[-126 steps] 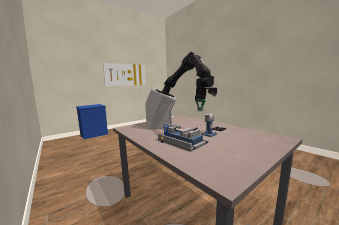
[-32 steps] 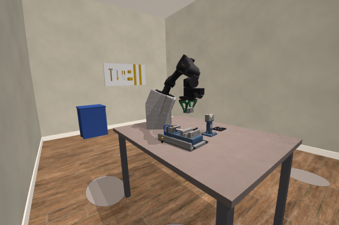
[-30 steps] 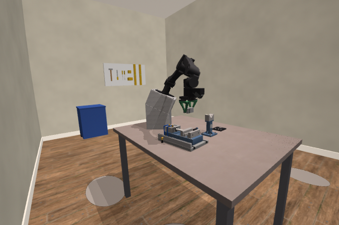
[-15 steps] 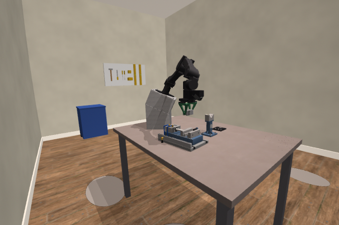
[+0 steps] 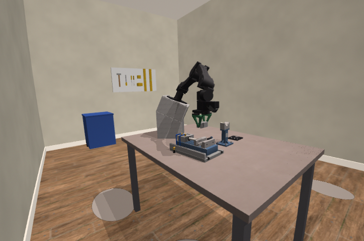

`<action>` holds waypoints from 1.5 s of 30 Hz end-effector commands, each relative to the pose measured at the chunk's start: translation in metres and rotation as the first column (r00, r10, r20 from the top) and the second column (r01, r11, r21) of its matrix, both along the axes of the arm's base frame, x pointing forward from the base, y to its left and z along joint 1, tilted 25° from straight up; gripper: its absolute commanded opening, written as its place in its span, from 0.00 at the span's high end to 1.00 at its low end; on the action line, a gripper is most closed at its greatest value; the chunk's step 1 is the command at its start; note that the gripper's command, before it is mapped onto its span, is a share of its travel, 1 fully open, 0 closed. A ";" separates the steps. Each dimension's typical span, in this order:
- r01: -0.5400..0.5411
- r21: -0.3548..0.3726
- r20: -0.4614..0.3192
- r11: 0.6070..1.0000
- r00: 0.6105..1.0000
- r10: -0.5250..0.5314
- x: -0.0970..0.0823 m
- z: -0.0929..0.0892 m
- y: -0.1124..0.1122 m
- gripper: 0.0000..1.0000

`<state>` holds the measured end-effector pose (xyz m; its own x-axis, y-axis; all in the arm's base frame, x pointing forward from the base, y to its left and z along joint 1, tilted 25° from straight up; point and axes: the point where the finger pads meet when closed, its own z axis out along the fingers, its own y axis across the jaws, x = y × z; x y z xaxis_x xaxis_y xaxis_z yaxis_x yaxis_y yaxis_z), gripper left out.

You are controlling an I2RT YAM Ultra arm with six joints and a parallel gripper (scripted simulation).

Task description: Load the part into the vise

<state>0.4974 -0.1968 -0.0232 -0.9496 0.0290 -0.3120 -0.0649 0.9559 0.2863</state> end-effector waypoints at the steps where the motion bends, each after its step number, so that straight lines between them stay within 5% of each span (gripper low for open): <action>1: 0.022 -0.014 0.022 1.000 1.000 -0.021 0.006 -0.001 -0.009 1.00; 7: 0.021 -0.027 0.052 0.999 0.998 -0.020 0.014 0.007 -0.010 1.00; 8: 0.017 -0.018 0.034 1.000 0.999 -0.016 0.013 -0.006 -0.007 1.00; 16: 0.027 -0.020 0.033 0.999 0.999 -0.026 0.015 -0.018 -0.009 1.00; 19: 0.019 -0.027 0.051 0.999 0.999 -0.018 0.021 -0.011 -0.005 1.00; 30: 0.020 -0.015 0.030 1.000 0.999 -0.019 0.021 -0.030 -0.002 1.00; 33: 0.020 -0.027 0.054 0.999 0.998 -0.019 0.025 -0.020 -0.004 1.00; 37: 0.021 -0.011 0.023 1.000 1.000 -0.021 0.020 -0.034 -0.001 1.00; 40: 0.020 -0.010 0.020 1.000 1.000 -0.020 0.019 -0.035 -0.001 1.00; 41: 0.019 -0.023 0.046 1.000 0.999 -0.018 0.024 -0.020 -0.003 1.00; 45: 0.018 -0.020 0.041 1.000 0.999 -0.017 0.024 -0.026 -0.001 1.00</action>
